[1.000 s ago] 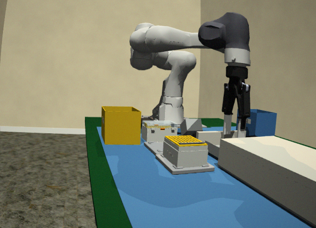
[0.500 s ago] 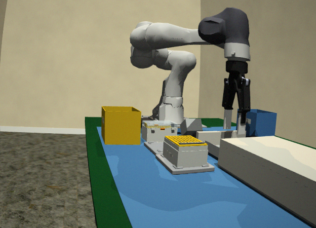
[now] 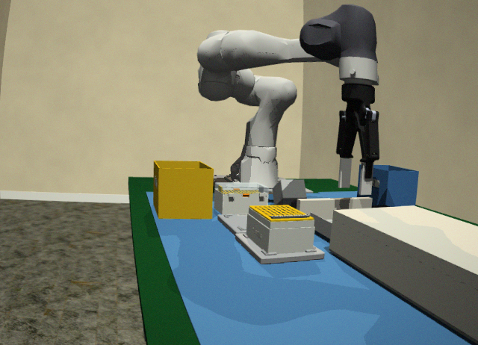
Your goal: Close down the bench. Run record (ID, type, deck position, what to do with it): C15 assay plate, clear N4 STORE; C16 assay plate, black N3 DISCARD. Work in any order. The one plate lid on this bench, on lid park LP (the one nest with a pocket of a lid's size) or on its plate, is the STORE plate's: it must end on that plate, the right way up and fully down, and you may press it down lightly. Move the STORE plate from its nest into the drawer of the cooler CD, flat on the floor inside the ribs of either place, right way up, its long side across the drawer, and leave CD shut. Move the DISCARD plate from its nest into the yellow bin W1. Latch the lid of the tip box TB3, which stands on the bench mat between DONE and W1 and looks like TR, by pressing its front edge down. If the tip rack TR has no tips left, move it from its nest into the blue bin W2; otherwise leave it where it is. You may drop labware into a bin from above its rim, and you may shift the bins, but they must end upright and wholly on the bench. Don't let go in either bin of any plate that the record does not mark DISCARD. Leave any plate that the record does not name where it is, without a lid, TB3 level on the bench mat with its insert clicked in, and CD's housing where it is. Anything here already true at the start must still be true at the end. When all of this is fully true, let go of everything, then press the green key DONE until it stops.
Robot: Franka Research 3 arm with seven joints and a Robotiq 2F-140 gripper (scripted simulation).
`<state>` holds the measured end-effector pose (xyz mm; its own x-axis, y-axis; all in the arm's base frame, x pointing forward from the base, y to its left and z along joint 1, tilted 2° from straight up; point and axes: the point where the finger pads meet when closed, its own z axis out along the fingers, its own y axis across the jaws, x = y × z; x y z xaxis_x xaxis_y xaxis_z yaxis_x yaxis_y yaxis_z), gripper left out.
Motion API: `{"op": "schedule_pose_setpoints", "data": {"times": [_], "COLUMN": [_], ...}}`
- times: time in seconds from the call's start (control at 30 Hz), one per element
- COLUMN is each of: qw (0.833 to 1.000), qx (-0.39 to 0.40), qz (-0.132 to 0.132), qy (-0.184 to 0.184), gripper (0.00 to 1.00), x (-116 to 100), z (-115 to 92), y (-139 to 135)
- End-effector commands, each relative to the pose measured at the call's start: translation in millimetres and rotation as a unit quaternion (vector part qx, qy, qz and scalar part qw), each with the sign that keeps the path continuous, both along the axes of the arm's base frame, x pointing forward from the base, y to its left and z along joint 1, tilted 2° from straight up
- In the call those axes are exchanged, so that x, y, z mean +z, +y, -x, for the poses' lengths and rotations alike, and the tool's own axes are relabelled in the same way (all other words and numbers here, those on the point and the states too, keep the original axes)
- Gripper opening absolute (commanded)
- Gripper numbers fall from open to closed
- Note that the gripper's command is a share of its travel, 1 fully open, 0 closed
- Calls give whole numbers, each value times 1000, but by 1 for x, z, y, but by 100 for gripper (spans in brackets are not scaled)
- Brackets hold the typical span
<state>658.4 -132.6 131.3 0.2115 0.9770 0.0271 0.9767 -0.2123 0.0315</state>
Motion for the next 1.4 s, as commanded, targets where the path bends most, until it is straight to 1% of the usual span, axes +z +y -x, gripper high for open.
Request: {"op": "schedule_pose_setpoints", "data": {"times": [0.0, 1.0, 1.37], "qw": [1000, 1000, 1000], "qx": [4, 4, 4], "qz": [-1, -1, -1], "qy": [3, 3, 3], "gripper": [61, 61, 61], "x": [6, 40, 40], "z": [2, 3, 3], "y": [1, 0, 0]}}
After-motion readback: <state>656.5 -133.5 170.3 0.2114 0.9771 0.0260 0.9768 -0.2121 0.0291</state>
